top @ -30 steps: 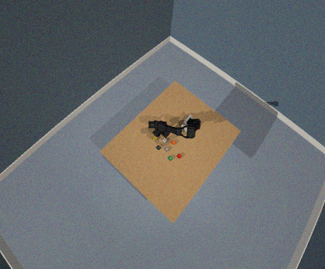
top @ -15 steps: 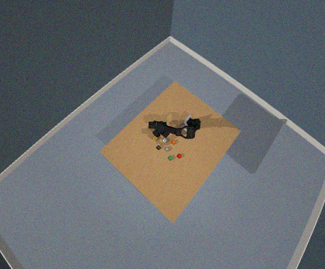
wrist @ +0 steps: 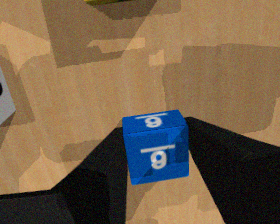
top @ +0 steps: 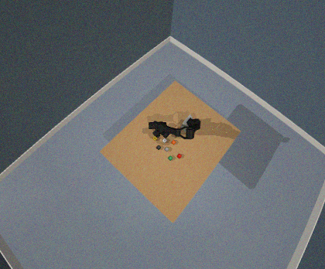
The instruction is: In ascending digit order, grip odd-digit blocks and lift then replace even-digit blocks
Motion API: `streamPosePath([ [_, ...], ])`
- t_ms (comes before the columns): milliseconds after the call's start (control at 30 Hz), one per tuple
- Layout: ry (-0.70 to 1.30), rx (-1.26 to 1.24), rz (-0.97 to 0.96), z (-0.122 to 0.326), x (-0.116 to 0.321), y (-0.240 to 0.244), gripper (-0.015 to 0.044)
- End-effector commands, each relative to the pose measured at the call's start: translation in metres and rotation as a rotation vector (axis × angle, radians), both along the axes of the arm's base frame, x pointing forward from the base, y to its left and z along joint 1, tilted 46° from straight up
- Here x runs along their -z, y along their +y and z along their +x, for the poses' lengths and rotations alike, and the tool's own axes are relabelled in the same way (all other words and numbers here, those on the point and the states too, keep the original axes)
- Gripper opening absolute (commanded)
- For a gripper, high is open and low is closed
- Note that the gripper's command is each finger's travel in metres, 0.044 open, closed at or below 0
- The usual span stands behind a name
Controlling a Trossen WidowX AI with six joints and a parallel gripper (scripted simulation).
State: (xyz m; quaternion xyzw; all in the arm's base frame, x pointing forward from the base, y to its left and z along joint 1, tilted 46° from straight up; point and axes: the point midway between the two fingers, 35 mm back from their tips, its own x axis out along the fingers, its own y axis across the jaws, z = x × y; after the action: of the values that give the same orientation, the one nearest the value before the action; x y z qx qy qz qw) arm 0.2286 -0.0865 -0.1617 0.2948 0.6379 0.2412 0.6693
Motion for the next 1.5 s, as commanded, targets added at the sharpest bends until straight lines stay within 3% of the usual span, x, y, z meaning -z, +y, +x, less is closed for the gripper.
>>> streamPosePath([
  [0, 0.002, 0.005, 0.002, 0.0, 0.0, 0.0, 0.0199],
  [267, 0.002, 0.005, 0.002, 0.0, 0.0, 0.0, 0.04],
  [600, 0.002, 0.005, 0.0, -0.002, -0.025, -0.026, 0.04],
  [967, 0.004, 0.005, -0.003, -0.008, -0.083, -0.083, 0.012],
  [1300, 0.006, 0.006, -0.008, -0.004, -0.087, -0.081, 0.012],
  [1467, 0.014, 0.01, -0.049, 0.037, -0.139, -0.046, 0.012],
])
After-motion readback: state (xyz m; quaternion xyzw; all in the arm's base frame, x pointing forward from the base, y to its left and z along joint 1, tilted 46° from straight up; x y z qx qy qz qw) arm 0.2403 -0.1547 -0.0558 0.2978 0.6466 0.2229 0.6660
